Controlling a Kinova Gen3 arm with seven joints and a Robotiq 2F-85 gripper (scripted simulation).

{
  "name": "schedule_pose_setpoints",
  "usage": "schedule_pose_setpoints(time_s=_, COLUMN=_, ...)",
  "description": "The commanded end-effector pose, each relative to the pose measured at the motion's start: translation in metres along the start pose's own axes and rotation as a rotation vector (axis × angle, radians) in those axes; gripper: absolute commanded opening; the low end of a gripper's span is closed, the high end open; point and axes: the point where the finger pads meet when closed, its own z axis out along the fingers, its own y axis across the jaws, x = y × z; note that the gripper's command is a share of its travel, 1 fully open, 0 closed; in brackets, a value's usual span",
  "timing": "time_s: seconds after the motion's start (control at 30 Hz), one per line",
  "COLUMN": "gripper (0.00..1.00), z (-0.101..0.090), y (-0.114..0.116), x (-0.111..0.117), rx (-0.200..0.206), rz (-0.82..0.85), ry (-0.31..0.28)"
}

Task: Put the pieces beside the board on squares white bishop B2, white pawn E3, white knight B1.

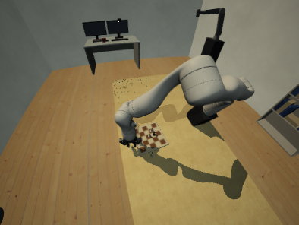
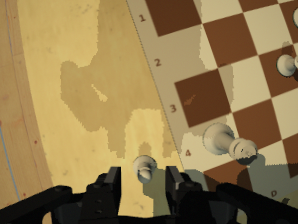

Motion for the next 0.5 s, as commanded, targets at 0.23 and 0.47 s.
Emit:
schedule_pose_setpoints(time_s=0.23, gripper=0.34, z=0.018, y=0.0, x=0.001, rx=-0.001, rz=0.0, ry=0.001)
schedule_pose_setpoints(time_s=0.47, gripper=0.34, z=0.024, y=0.0, x=0.001, rx=-0.001, rz=0.0, ry=0.001)
